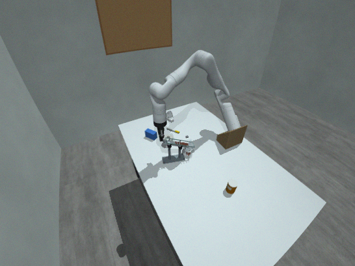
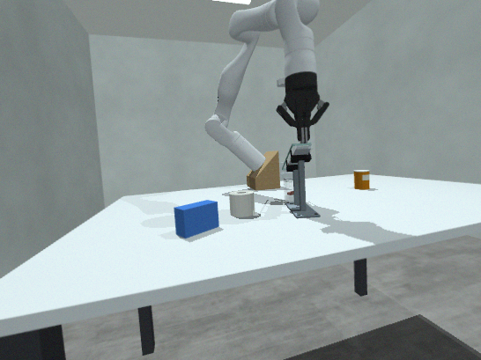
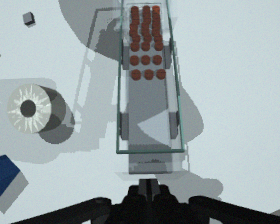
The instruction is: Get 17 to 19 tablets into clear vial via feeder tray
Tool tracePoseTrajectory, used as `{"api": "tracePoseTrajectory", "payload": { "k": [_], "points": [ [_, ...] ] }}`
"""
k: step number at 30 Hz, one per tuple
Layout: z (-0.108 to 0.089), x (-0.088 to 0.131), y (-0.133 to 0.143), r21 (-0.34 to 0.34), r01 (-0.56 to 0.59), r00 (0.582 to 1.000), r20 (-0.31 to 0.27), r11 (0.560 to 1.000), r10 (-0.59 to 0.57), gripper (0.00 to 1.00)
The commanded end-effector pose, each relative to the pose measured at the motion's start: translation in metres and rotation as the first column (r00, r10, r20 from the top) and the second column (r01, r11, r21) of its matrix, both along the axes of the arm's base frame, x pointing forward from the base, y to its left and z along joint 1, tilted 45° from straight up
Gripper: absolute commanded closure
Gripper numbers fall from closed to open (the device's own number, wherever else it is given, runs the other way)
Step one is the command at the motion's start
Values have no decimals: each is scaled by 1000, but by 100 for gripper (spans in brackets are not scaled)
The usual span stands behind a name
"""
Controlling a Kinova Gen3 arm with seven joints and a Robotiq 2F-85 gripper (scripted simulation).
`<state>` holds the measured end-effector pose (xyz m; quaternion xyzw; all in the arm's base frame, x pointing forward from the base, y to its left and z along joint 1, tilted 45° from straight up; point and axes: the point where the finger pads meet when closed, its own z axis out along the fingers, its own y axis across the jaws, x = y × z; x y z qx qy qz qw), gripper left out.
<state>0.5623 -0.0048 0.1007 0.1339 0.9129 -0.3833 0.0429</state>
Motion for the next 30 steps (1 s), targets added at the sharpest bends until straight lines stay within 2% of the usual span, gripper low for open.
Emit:
{"api": "tracePoseTrajectory", "payload": {
  "k": [1, 13, 25, 30],
  "points": [
    [-4, -11, 4, 3, 9, 1000, -20, 1000, -9, 100],
    [10, 18, 6, 3, 9, 1000, -20, 1000, -9, 100],
    [10, 18, 6, 3, 9, 1000, -20, 1000, -9, 100],
    [2, 1, 5, 3, 9, 1000, -20, 1000, -9, 100]
  ]
}}
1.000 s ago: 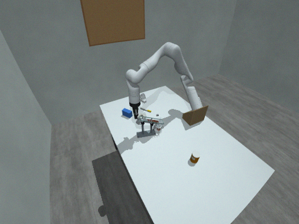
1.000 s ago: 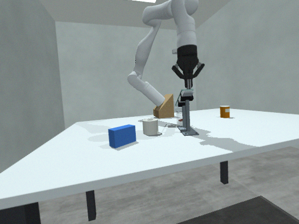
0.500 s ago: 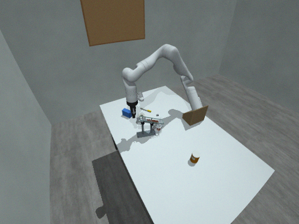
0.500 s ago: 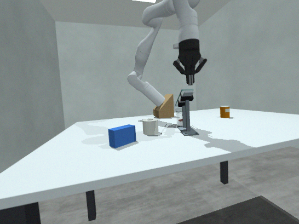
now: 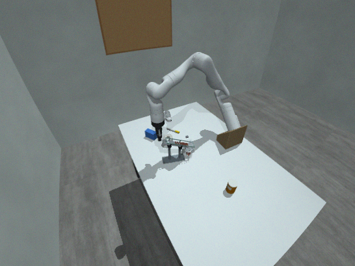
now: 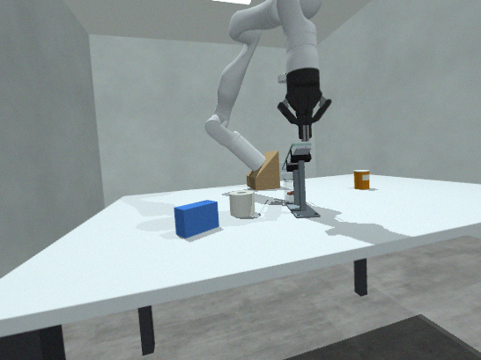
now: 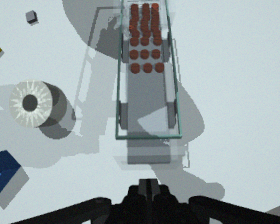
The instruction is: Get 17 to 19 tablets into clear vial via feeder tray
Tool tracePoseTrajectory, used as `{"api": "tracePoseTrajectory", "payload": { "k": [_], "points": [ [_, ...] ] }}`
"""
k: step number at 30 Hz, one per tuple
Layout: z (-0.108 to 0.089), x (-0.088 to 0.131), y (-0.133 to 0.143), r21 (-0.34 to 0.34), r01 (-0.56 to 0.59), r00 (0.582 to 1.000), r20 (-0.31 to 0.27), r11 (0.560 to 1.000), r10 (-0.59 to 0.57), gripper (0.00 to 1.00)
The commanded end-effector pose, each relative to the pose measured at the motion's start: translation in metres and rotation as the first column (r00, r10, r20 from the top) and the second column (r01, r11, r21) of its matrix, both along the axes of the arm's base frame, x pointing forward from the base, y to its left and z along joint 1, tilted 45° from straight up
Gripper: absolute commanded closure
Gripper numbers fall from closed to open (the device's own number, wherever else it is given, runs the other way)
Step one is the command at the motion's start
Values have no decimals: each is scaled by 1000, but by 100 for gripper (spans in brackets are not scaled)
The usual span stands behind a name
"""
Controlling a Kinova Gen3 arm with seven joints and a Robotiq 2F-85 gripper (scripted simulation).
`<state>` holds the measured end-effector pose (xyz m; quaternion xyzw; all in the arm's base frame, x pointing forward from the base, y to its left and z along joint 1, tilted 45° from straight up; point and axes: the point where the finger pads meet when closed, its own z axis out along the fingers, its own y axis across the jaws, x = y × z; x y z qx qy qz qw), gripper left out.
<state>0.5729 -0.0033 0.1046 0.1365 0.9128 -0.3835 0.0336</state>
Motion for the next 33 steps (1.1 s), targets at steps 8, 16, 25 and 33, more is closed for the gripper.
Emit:
{"api": "tracePoseTrajectory", "payload": {
  "k": [8, 16, 25, 33],
  "points": [
    [-7, -21, 3, 1, -3, 1000, -5, 1000, 3, 100],
    [2, -1, 4, 1, -3, 1000, -5, 1000, 3, 100],
    [6, 8, 5, 1, -3, 1000, -5, 1000, 3, 100],
    [6, 8, 5, 1, -3, 1000, -5, 1000, 3, 100]
  ]
}}
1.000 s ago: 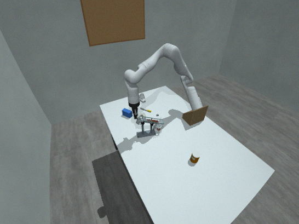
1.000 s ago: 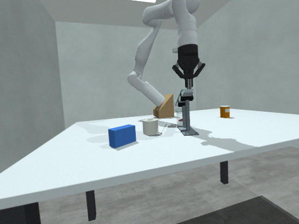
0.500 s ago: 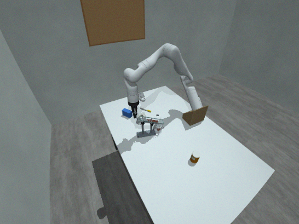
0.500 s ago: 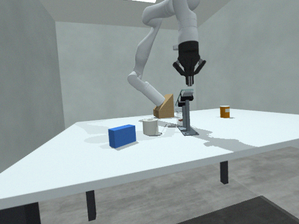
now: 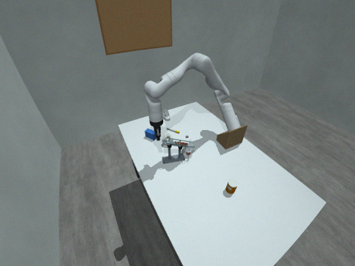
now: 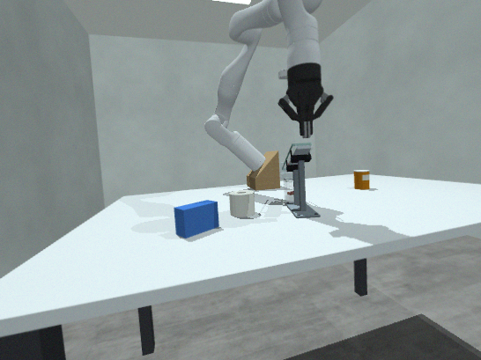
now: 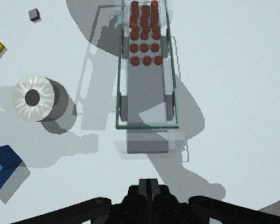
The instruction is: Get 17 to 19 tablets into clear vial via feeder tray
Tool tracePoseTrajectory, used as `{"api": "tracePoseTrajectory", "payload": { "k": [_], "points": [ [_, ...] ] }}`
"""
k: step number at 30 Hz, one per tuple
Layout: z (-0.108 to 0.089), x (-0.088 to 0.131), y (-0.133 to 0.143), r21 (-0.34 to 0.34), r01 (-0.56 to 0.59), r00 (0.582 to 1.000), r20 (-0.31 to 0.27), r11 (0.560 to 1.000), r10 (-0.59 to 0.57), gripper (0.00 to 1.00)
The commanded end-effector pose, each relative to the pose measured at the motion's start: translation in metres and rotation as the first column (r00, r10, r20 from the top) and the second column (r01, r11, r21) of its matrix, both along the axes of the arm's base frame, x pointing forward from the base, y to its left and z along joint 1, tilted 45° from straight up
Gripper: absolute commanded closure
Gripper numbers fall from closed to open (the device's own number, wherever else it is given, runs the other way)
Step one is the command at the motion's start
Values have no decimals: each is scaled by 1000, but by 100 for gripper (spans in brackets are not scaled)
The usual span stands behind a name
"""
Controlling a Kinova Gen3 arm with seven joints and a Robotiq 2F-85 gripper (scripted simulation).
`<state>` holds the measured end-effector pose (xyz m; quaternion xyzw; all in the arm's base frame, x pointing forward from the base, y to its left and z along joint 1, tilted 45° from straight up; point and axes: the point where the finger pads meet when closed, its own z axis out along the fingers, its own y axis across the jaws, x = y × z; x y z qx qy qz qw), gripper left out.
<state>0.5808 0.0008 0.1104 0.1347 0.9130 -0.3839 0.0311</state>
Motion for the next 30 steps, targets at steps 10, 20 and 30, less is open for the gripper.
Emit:
{"api": "tracePoseTrajectory", "payload": {
  "k": [10, 20, 30],
  "points": [
    [1, 0, 1, 1, -1, 1000, 1, 1000, 1, 100],
    [-8, -17, -1, 1, -1, 1000, 1, 1000, 1, 100],
    [-11, -24, -1, 1, -1, 1000, 1, 1000, 1, 100]
  ]
}}
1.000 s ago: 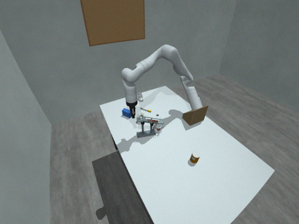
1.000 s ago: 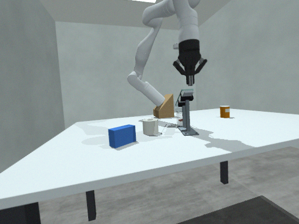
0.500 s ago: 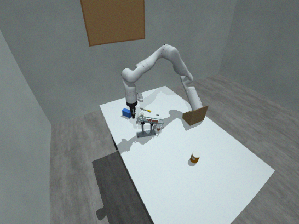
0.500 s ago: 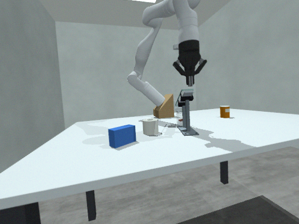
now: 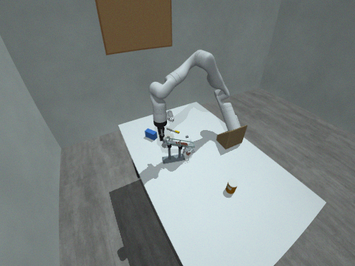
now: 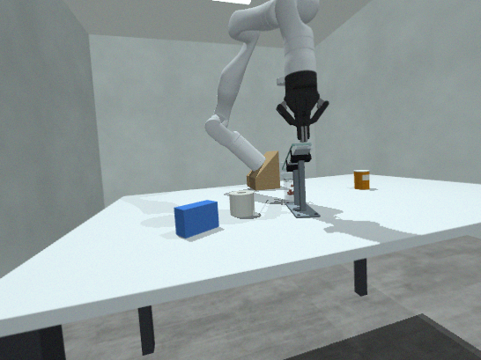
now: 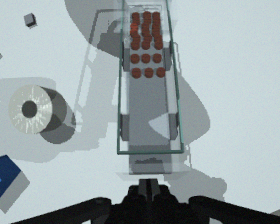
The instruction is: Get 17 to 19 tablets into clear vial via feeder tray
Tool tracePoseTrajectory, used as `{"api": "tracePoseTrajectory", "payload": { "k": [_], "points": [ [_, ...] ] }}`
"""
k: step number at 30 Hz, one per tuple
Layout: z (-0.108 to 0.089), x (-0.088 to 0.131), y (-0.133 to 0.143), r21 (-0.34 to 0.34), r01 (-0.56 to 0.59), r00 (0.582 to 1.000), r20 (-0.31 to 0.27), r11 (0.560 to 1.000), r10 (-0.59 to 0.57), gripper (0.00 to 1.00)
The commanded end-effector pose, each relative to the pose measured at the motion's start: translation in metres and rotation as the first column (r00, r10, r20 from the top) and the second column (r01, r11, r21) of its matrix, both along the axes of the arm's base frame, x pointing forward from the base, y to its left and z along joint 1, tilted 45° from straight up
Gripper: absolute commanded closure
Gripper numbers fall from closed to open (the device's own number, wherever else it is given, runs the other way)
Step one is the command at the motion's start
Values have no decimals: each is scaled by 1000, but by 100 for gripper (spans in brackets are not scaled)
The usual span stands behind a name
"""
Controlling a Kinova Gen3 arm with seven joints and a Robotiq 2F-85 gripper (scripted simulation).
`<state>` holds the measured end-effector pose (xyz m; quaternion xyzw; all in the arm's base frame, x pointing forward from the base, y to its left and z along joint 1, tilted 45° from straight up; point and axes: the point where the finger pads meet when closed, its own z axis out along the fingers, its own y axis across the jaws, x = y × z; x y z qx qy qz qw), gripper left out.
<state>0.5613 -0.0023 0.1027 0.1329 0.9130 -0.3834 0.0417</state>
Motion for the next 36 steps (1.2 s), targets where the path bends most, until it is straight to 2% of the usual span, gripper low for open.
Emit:
{"api": "tracePoseTrajectory", "payload": {
  "k": [1, 5, 11, 33, 36],
  "points": [
    [-1, -1, 2, 3, 10, 1000, -17, 1000, -10, 100],
    [5, 14, 3, 3, 10, 1000, -17, 1000, -10, 100],
    [8, 20, 4, 3, 10, 1000, -17, 1000, -10, 100],
    [8, 20, 4, 3, 10, 1000, -17, 1000, -10, 100],
    [6, 14, 3, 3, 10, 1000, -17, 1000, -10, 100]
  ]
}}
